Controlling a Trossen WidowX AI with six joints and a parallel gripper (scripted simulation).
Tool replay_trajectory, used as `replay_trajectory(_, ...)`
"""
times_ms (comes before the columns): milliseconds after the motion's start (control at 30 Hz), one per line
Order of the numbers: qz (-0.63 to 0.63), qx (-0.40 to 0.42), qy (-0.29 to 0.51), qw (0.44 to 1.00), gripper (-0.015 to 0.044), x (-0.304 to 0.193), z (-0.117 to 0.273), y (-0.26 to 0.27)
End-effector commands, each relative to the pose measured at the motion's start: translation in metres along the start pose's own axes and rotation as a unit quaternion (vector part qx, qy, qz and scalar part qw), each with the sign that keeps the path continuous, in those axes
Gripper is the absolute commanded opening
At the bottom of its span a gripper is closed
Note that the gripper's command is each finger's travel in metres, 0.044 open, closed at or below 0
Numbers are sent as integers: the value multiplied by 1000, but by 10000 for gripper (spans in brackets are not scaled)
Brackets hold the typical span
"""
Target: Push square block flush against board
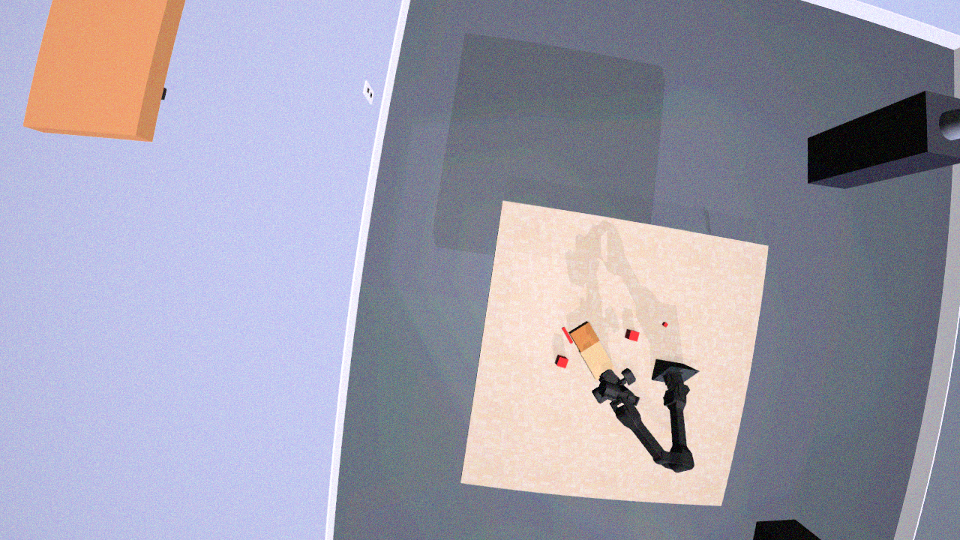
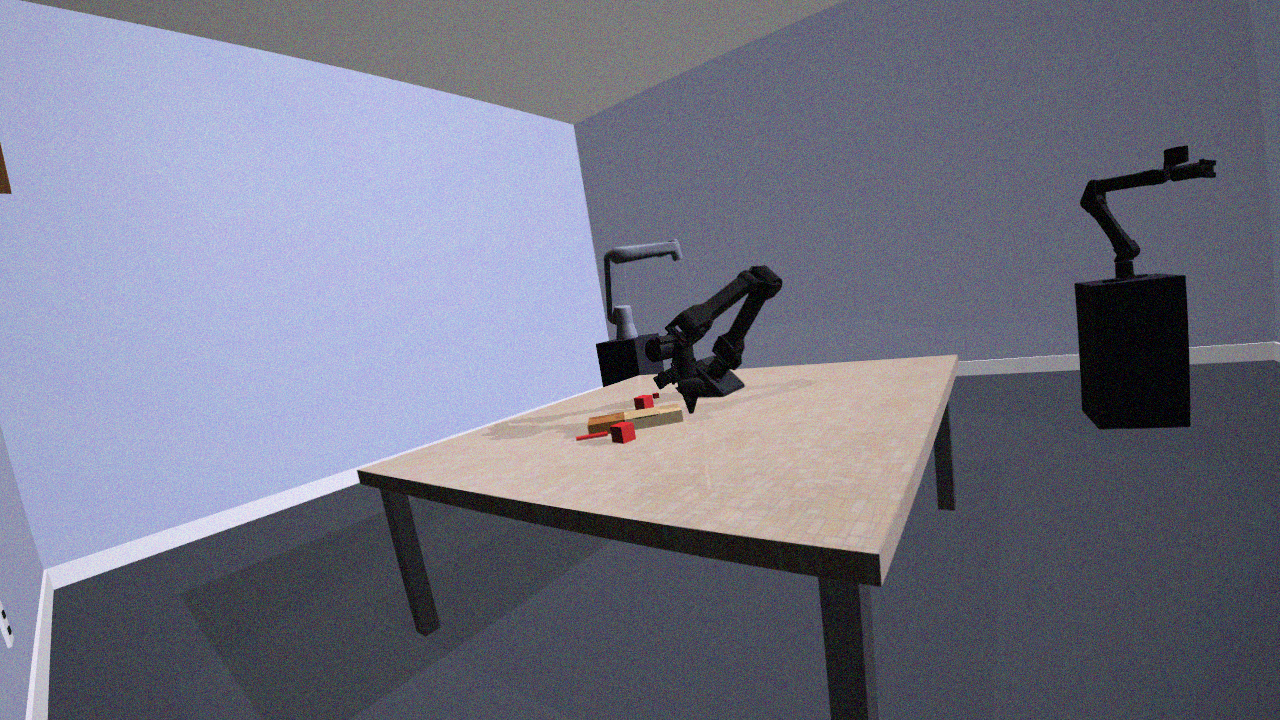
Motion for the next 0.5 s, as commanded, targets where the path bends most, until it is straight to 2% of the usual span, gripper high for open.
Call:
replay_trajectory(0,-2,0,3,1000,0,-8,-2,0)
replay_trajectory(467,0,0,1,1000,0,-22,1,1)
Point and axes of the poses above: the point midway between the two fingers, 35 mm back from their tips, its own z axis back along the fingers, its own y axis across the jaws, x = y × z, the point moved 3 cm from there along z, back along the fingers, and after that the axes turned 4 degrees about z, right-handed, at the moved point
